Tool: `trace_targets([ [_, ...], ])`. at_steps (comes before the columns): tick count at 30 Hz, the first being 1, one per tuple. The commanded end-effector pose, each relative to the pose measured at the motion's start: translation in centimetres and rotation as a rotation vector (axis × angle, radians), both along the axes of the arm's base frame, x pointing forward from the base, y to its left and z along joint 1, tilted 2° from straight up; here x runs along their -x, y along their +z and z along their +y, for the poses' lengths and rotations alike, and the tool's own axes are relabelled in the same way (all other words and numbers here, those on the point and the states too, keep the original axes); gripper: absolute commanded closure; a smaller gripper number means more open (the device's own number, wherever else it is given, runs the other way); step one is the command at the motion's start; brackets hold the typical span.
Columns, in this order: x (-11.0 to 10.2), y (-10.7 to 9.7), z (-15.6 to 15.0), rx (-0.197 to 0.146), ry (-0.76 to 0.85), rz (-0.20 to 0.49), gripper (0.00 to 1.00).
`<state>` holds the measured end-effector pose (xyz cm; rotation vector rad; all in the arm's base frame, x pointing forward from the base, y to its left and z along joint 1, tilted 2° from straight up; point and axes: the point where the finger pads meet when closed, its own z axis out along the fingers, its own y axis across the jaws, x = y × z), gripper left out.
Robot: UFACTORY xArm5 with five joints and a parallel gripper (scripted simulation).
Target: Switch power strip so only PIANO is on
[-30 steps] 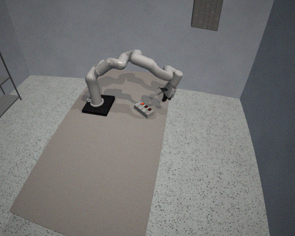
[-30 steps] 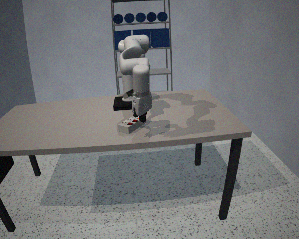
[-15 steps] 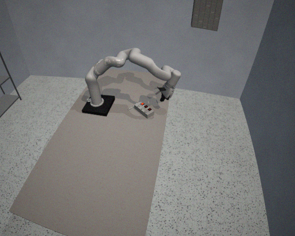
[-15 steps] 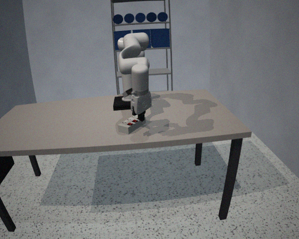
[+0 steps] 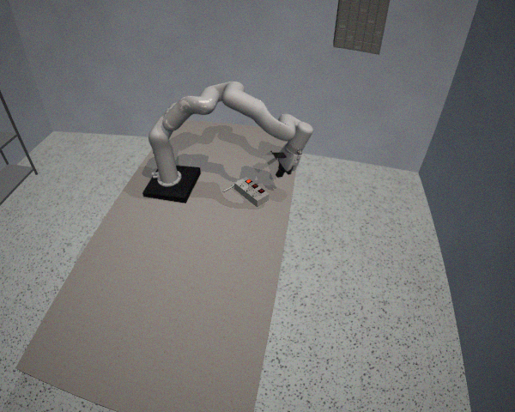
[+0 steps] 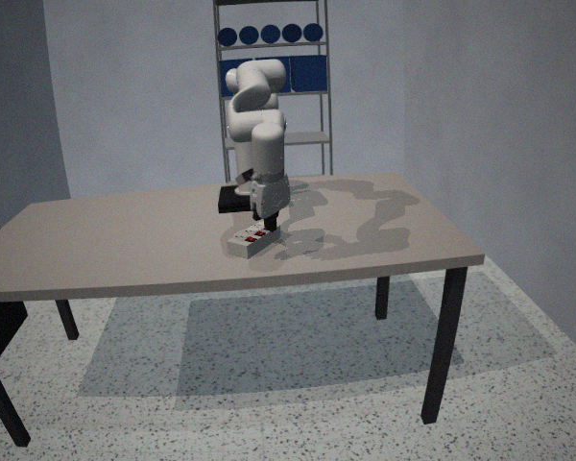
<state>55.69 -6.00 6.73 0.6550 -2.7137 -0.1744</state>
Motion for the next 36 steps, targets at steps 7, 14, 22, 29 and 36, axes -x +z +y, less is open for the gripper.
trace_targets([
  [7, 1.4, 0.3, 0.0, 0.007, -0.021, 0.004, 1.00],
  [14, 1.4, 0.3, 0.0, 0.007, -0.021, 0.004, 1.00],
  [22, 2.7, 0.4, 0.0, 0.012, -0.038, 0.011, 1.00],
  [29, 3.8, 0.4, 0.1, 0.016, -0.052, 0.016, 1.00],
  [36, 3.8, 0.4, 0.1, 0.016, -0.052, 0.016, 1.00],
])
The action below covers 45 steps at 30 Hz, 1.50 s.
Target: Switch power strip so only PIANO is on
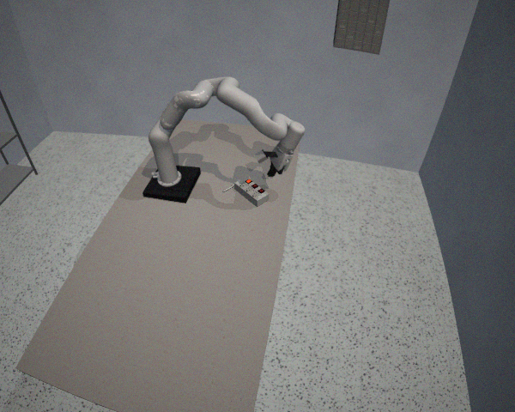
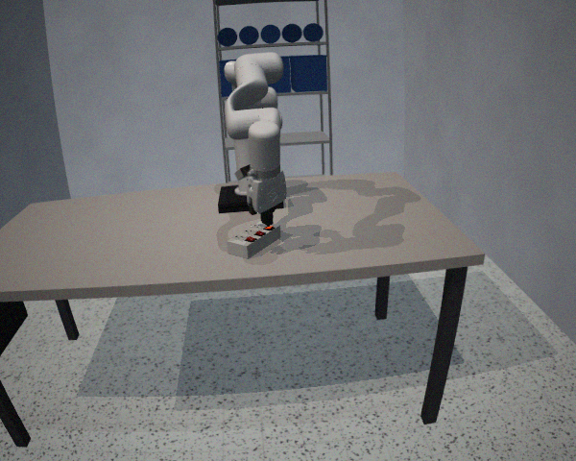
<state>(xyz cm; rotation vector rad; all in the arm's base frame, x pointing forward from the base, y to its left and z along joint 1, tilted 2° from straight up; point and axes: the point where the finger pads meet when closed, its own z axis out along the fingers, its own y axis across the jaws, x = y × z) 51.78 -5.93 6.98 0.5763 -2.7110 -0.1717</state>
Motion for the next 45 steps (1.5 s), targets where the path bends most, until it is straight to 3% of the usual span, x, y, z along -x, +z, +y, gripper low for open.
trace_targets([
  [1, -0.1, 0.2, 0.0, 0.001, 0.000, -0.004, 1.00],
  [13, 1.4, 0.2, 0.0, 0.006, -0.017, 0.003, 1.00],
  [45, 2.0, 0.2, 0.1, 0.008, -0.024, 0.005, 1.00],
])
